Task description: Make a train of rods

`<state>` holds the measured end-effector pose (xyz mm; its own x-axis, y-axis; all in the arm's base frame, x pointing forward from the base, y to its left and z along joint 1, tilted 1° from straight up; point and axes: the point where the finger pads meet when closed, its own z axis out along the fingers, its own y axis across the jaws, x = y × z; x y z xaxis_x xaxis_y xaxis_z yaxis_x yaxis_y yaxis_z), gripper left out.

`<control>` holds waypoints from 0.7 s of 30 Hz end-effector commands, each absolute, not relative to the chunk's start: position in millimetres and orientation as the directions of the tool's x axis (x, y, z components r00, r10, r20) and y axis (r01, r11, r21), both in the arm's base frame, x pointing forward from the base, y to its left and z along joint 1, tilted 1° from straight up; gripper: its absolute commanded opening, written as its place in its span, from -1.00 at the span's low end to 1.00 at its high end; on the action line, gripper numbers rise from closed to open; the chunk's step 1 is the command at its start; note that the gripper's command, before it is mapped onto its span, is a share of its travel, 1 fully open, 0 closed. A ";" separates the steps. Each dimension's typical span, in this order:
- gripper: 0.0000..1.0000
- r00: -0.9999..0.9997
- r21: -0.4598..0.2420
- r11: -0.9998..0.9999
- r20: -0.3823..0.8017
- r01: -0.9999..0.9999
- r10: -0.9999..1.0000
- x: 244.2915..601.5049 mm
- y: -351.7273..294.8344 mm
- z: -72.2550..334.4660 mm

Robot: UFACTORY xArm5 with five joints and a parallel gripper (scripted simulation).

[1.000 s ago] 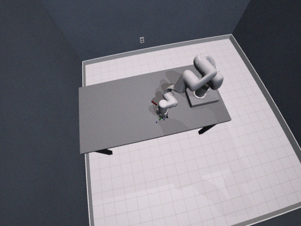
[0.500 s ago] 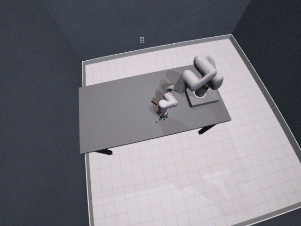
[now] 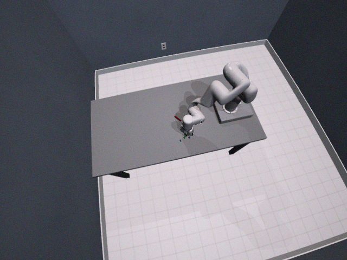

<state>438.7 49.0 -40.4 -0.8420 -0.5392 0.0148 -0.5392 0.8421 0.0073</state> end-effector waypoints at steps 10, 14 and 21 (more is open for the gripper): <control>-0.92 -0.842 0.006 0.842 0.012 -0.539 -0.539 440.2 49.5 -29.6; -0.92 -0.842 0.006 0.842 0.012 -0.539 -0.539 440.5 49.7 -5.8; -0.92 -0.842 0.006 0.842 0.012 -0.539 -0.539 441.0 50.1 32.7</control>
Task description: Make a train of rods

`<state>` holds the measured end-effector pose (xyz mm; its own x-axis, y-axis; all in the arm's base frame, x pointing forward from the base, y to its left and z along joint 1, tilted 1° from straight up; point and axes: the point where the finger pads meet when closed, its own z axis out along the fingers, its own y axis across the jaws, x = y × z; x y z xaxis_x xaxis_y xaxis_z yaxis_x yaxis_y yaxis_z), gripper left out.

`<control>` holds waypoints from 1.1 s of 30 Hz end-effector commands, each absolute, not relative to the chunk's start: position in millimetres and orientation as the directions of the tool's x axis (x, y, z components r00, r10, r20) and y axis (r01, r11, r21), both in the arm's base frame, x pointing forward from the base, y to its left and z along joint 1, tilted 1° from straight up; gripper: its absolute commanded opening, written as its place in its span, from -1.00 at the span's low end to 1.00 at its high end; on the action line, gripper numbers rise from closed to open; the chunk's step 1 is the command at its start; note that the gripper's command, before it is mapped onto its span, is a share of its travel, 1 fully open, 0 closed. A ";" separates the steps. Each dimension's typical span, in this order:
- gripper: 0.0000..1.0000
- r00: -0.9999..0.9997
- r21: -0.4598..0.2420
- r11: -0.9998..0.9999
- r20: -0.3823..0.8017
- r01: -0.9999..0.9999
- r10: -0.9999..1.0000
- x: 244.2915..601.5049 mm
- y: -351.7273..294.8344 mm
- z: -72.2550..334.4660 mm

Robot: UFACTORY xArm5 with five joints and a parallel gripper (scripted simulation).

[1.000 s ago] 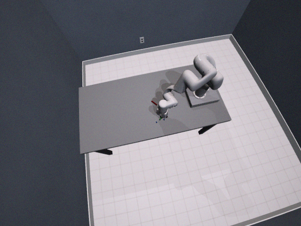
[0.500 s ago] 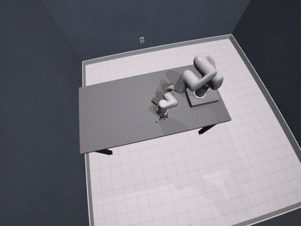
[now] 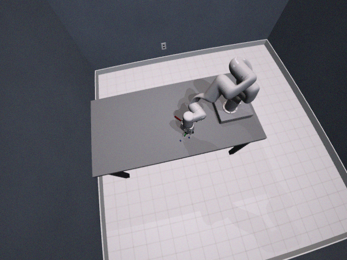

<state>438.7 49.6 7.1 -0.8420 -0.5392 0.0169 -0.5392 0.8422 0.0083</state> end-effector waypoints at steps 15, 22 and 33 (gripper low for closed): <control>-0.92 -0.842 0.006 0.842 0.012 -0.539 -0.539 441.3 50.3 60.1; -0.92 -0.842 0.006 0.842 0.012 -0.539 -0.539 441.3 50.3 60.1; -0.92 -0.842 0.006 0.842 0.012 -0.539 -0.539 441.3 50.3 60.1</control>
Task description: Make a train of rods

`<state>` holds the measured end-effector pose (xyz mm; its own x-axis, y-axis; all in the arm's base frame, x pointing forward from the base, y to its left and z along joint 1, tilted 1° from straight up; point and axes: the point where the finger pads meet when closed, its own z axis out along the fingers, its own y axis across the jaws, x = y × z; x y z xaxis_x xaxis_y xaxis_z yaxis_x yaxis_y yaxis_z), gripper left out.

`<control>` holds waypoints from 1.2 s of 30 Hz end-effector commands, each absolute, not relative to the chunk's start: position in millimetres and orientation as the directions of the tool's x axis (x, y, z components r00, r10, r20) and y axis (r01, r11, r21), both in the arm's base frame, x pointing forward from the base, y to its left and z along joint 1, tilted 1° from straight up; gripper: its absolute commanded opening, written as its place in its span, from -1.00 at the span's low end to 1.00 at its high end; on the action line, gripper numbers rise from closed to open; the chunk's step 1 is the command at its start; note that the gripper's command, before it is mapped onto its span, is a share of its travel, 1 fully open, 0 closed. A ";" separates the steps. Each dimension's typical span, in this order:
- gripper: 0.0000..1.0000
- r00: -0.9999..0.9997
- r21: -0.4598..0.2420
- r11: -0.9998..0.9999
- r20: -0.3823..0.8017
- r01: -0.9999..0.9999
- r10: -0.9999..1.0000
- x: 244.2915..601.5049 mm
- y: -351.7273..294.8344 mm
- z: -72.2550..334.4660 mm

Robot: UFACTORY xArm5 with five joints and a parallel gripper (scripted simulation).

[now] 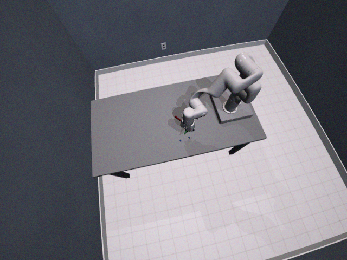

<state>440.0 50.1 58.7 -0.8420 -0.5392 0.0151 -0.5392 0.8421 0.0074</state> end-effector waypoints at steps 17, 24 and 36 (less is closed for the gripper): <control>-0.92 -0.843 0.006 0.843 0.012 -0.538 -0.538 441.4 50.2 45.2; -0.92 -0.843 0.006 0.843 0.012 -0.538 -0.538 441.7 49.6 16.0; -0.92 -0.843 0.006 0.843 0.012 -0.538 -0.538 442.2 48.7 -20.4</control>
